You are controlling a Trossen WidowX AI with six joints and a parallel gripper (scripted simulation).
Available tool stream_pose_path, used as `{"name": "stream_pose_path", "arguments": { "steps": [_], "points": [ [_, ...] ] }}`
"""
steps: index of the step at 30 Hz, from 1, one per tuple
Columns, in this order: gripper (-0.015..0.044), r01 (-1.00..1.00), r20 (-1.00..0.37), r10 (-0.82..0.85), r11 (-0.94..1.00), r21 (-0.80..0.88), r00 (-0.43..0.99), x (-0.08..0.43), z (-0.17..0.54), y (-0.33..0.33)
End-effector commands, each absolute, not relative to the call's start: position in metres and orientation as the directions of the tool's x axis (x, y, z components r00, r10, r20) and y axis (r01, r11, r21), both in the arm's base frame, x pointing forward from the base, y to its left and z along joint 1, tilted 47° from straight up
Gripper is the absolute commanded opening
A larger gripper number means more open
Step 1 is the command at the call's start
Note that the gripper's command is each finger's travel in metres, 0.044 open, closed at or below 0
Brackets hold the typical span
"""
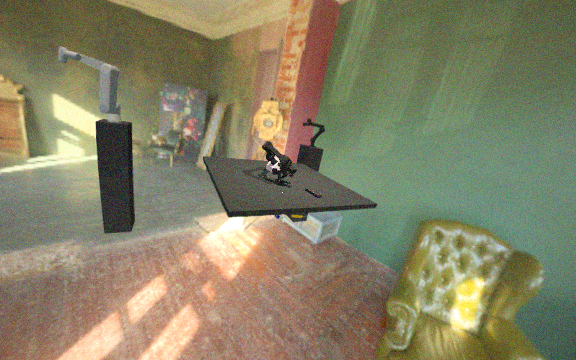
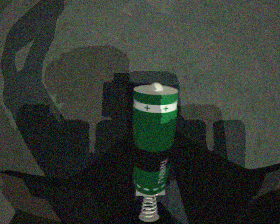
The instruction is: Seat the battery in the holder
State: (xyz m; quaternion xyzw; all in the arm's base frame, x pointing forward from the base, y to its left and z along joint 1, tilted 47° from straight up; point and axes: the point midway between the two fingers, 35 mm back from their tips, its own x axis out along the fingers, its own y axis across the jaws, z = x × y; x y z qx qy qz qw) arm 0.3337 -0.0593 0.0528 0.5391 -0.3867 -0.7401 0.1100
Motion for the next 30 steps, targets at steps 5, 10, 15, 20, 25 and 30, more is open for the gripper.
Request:
{"name": "stream_pose_path", "arguments": {
  "steps": [5, 10, 15, 20, 25, 30],
  "points": [
    [0.0081, -0.261, -0.716, -0.577, -0.676, 0.689, -0.393, 0.340, 0.054, -0.060],
    [0.0081, -0.261, -0.715, -0.577, -0.676, 0.689, -0.394, 0.342, 0.054, -0.061],
    [0.0081, -0.261, -0.715, -0.578, -0.676, 0.689, -0.393, 0.345, 0.055, -0.061],
    [0.0081, -0.261, -0.716, -0.578, -0.677, 0.688, -0.391, 0.348, 0.056, -0.062],
    [0.0081, -0.262, -0.719, -0.579, -0.678, 0.687, -0.386, 0.351, 0.056, -0.062],
    [0.0081, -0.264, -0.722, -0.579, -0.680, 0.684, -0.379, 0.354, 0.057, -0.063]
  ]
}}
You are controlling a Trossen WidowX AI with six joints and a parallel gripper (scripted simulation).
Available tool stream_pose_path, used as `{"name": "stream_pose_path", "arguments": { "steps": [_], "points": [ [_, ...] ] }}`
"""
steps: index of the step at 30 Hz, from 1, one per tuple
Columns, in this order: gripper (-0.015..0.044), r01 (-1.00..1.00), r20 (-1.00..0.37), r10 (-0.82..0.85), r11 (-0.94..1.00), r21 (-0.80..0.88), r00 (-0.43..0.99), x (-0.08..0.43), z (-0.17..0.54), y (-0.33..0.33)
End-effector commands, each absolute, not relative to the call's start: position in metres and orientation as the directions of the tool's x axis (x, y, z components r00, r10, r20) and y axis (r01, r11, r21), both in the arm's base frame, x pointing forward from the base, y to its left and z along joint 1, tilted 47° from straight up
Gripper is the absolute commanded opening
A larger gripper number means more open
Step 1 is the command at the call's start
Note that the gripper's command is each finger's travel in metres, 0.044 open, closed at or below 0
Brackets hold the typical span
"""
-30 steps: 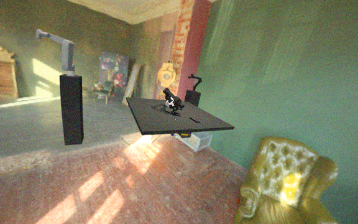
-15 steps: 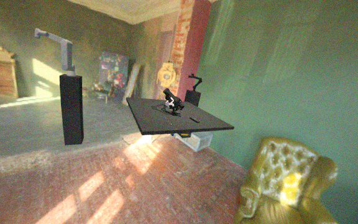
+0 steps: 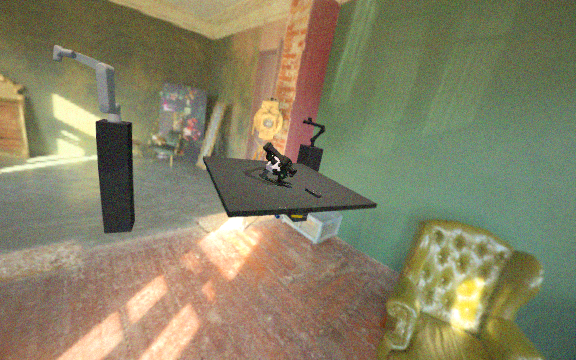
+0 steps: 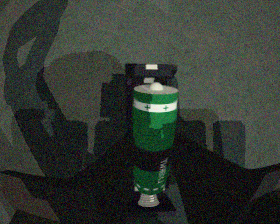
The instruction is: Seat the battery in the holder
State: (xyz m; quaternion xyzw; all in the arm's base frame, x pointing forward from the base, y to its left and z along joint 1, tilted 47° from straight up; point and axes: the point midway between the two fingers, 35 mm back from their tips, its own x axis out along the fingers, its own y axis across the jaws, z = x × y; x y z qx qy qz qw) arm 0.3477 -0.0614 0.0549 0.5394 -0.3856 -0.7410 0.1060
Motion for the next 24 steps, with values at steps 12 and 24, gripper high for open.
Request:
{"name": "stream_pose_path", "arguments": {
  "steps": [12, 24],
  "points": [
    [0.0081, -0.264, -0.728, -0.586, -0.684, 0.680, -0.354, 0.3565, 0.0568, -0.0630],
    [0.0081, -0.262, -0.737, -0.603, -0.691, 0.674, -0.305, 0.3566, 0.0542, -0.0635]
  ]
}}
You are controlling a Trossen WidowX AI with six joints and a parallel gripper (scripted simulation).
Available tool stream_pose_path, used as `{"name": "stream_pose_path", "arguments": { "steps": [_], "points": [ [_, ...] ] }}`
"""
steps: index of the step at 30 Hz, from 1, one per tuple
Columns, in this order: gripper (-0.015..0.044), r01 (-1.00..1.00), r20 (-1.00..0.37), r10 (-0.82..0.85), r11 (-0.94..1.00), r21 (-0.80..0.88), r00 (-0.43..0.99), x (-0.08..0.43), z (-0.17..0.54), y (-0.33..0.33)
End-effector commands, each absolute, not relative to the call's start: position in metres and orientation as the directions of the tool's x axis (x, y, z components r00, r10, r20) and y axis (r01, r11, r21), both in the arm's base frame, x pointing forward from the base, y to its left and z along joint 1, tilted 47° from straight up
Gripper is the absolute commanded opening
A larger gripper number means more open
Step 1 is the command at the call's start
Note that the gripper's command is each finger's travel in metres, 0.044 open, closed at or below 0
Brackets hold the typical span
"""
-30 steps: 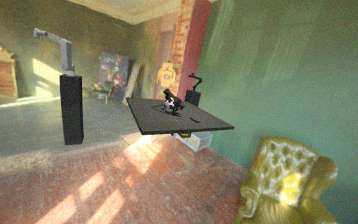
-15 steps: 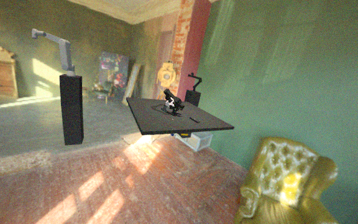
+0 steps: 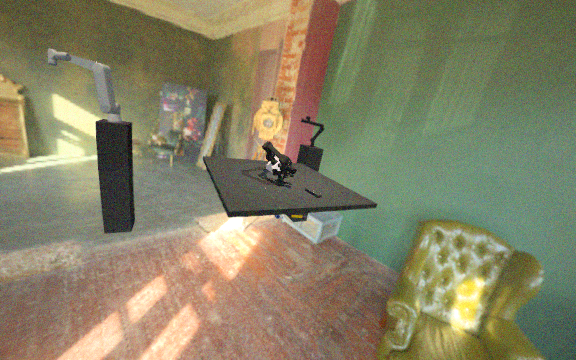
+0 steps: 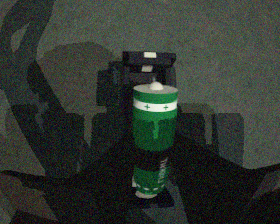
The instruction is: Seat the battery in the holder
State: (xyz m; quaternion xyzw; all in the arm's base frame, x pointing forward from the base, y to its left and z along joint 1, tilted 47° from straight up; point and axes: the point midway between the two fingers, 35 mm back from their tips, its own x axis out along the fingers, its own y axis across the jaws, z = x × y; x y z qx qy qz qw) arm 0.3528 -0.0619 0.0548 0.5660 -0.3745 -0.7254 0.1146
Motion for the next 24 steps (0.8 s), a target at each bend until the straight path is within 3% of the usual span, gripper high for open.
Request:
{"name": "stream_pose_path", "arguments": {
  "steps": [1, 24],
  "points": [
    [0.0081, -0.262, -0.738, -0.605, -0.691, 0.673, -0.301, 0.3566, 0.0540, -0.0636],
    [0.0081, -0.258, -0.747, -0.632, -0.701, 0.664, -0.205, 0.3557, 0.0500, -0.0646]
  ]
}}
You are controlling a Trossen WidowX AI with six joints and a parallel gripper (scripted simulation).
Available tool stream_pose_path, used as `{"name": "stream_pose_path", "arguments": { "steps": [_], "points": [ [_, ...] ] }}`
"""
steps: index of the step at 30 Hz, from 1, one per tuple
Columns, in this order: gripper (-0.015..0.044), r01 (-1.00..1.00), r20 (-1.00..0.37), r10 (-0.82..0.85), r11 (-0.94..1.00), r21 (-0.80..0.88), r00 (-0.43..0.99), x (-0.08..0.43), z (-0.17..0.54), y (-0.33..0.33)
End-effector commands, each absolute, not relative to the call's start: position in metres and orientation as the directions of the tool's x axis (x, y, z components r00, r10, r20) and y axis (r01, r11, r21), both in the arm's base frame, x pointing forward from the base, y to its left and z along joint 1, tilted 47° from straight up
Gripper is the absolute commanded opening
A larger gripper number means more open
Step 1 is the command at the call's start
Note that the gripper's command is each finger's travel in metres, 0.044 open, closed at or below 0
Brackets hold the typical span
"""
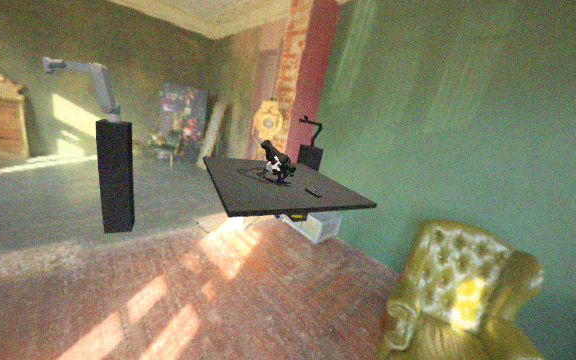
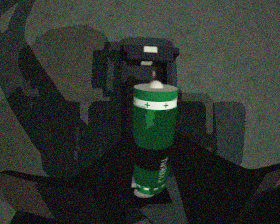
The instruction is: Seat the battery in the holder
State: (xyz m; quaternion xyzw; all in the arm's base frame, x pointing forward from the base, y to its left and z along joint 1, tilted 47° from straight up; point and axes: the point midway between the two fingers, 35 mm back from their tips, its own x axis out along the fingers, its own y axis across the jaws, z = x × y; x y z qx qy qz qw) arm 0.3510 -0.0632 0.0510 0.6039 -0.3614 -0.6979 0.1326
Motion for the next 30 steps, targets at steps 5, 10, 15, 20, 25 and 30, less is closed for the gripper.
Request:
{"name": "stream_pose_path", "arguments": {
  "steps": [5, 10, 15, 20, 25, 30],
  "points": [
    [0.0081, -0.257, -0.748, -0.637, -0.703, 0.663, -0.185, 0.3552, 0.0492, -0.0648],
    [0.0081, -0.257, -0.748, -0.642, -0.705, 0.661, -0.165, 0.3546, 0.0486, -0.0651],
    [0.0081, -0.256, -0.748, -0.647, -0.706, 0.660, -0.145, 0.3540, 0.0480, -0.0654],
    [0.0081, -0.255, -0.748, -0.652, -0.707, 0.659, -0.125, 0.3532, 0.0475, -0.0658],
    [0.0081, -0.255, -0.747, -0.656, -0.709, 0.658, -0.105, 0.3523, 0.0470, -0.0662],
    [0.0081, -0.254, -0.746, -0.660, -0.710, 0.657, -0.086, 0.3513, 0.0466, -0.0666]
  ]
}}
